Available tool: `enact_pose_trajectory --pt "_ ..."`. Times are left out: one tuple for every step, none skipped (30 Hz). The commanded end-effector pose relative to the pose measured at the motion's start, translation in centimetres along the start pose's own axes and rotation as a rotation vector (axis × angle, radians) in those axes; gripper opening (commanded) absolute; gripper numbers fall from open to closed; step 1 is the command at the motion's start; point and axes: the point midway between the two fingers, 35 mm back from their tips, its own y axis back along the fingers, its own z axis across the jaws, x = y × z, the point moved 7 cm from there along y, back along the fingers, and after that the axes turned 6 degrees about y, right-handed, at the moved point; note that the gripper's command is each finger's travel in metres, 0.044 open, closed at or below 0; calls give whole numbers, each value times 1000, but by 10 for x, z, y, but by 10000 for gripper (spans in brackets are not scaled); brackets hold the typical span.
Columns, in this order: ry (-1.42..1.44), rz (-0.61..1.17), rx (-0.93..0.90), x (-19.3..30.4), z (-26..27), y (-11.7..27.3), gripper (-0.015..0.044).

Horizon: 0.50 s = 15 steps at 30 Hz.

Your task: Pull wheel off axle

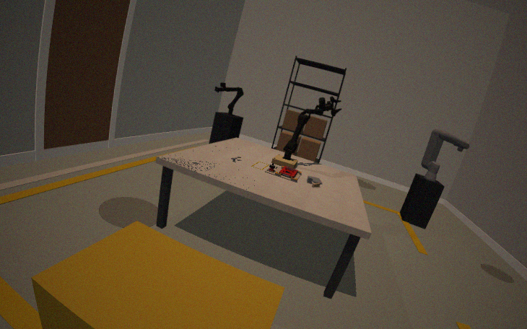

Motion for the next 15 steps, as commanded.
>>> enact_pose_trajectory --pt "1 1 -1 1 0 0 374" --pt "4 6 -3 6 -1 -1 347" --pt "8 13 -6 13 -2 -1 321" --pt "8 26 -12 22 0 -5 300" --pt "6 40 -18 31 2 -11 300" --pt "1 55 -24 39 6 -17 300" --pt "-4 70 -30 48 9 -23 300" --pt "-10 86 -36 57 13 -29 300" --pt "-16 102 -42 66 16 -34 300" --pt "-22 118 -48 76 19 -40 300" --pt "-38 120 -45 84 18 -41 300" --pt "-55 127 -45 93 18 -44 300" --pt "-68 140 -48 104 20 -48 300" --pt "-76 161 -55 115 23 -54 300" --pt "-85 182 -62 127 26 -58 300"
